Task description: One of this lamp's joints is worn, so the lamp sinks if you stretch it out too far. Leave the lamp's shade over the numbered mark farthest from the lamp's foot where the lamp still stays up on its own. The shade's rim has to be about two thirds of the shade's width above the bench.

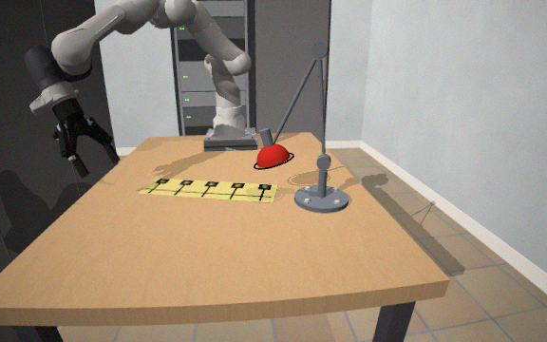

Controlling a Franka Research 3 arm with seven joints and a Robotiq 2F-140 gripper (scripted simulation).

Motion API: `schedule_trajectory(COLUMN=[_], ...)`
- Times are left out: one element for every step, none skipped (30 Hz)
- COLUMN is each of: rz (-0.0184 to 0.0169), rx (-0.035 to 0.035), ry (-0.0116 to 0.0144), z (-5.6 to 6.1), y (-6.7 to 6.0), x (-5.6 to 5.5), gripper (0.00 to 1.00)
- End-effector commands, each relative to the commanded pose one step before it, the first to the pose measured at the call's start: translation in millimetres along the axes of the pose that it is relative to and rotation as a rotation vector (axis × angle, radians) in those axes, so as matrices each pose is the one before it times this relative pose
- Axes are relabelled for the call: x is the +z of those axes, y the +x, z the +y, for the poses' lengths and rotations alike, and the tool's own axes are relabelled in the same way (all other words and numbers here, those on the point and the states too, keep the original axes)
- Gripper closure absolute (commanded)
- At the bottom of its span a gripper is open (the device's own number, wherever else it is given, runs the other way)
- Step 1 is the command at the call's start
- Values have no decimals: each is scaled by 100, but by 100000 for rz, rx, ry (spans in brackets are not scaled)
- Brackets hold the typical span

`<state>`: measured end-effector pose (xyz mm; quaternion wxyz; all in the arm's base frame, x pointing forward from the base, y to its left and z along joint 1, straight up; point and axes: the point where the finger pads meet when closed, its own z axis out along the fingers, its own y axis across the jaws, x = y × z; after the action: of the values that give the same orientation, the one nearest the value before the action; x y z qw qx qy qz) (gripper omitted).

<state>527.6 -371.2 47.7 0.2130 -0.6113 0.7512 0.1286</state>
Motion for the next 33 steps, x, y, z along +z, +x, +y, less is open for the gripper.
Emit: schedule_trajectory(rz=[8, 0, 0, 0, 0, 0, 0, 0, 0, 0, 0, 0, 0, 0, 0, 0, 0, -4, 0, 0, 0, 0, 0, 0, 0, 0, 0, 0, 0, 0, 0, 0, 0], rx=[-11, 0, 0, 0, 0, 0, 0, 0, 0, 0, 0, 0, 0, 0, 0, 0, 0, 3, 0, 0, 0, 0, 0, 0, 0, 0, 0, 0, 0, 0, 0, 0, 0], ry=[17, 0, 0, 0, 0, 0, 0, 0, 0, 0, 0, 0, 0, 0, 0, 0, 0, -5, 0, 0, 0, 0, 0, 0, 0, 0, 0, 0, 0, 0, 0, 0, 0], z=[-8, 0, 0, 0, 0, 0, 0, 0, 0, 0, 0, 0, 0, 0, 0, 0, 0, 2, 0, 0, 0, 0, 0, 0, 0, 0, 0, 0, 0, 0, 0, 0, 0], y=[-3, 0, 0, 0, 0, 0, 0, 0, 0, 0, 0, 0, 0, 0, 0, 0, 0, 1, 0, 0, 0, 0, 0, 0, 0, 0, 0, 0, 0, 0, 0, 0, 0], x=[-12, 0, 0, 0, 0, 0, 0, 0, 0, 0, 0, 0, 0, 0, 0, 0, 0, 4, 0, 0, 0, 0, 0, 0, 0, 0, 0, 0, 0, 0, 0, 0, 0], gripper=[0, 0, 0, 0, 0, 0, 0, 0, 0, 0, 0, 0, 0, 0, 0, 0, 0, 0, 0, 0, 0, 0, 0, 0, 0, 0, 0, 0, 0, 0, 0, 0, 0])
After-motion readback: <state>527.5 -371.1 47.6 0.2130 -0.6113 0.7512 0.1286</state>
